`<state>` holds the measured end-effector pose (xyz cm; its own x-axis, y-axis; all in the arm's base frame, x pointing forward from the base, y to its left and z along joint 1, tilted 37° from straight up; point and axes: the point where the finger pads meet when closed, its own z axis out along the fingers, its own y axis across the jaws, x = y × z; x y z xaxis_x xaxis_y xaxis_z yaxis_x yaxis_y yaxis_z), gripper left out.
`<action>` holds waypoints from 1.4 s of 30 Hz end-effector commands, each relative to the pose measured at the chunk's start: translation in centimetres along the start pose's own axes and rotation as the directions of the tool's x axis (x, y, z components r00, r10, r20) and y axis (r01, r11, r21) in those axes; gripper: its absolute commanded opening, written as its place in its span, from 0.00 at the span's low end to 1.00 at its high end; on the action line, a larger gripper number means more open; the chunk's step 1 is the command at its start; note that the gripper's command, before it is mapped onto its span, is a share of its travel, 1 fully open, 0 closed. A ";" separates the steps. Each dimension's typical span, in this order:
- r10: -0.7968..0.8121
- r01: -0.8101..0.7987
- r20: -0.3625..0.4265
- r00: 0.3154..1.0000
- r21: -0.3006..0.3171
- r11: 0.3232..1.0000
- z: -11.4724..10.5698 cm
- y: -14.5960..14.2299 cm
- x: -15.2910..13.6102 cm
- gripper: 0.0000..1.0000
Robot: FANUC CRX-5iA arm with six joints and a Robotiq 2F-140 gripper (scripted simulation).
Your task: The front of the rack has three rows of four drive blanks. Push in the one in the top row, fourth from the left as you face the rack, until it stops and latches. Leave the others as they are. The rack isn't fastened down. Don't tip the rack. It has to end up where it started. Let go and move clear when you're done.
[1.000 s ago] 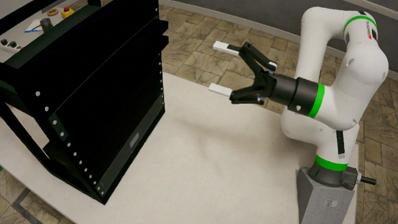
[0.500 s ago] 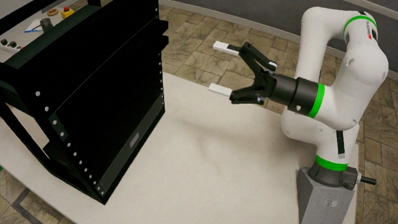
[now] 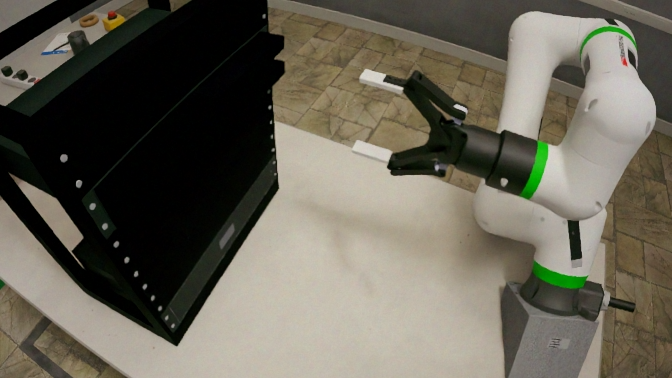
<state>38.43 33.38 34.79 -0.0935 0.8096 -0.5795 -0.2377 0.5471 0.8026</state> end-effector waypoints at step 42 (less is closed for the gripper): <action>0.001 -0.001 0.000 1.000 -0.001 1.000 7.5 -1.1 -4.3 1.00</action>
<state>44.59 31.26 36.91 -0.0903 0.8097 -0.5799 -0.2378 0.5479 0.8020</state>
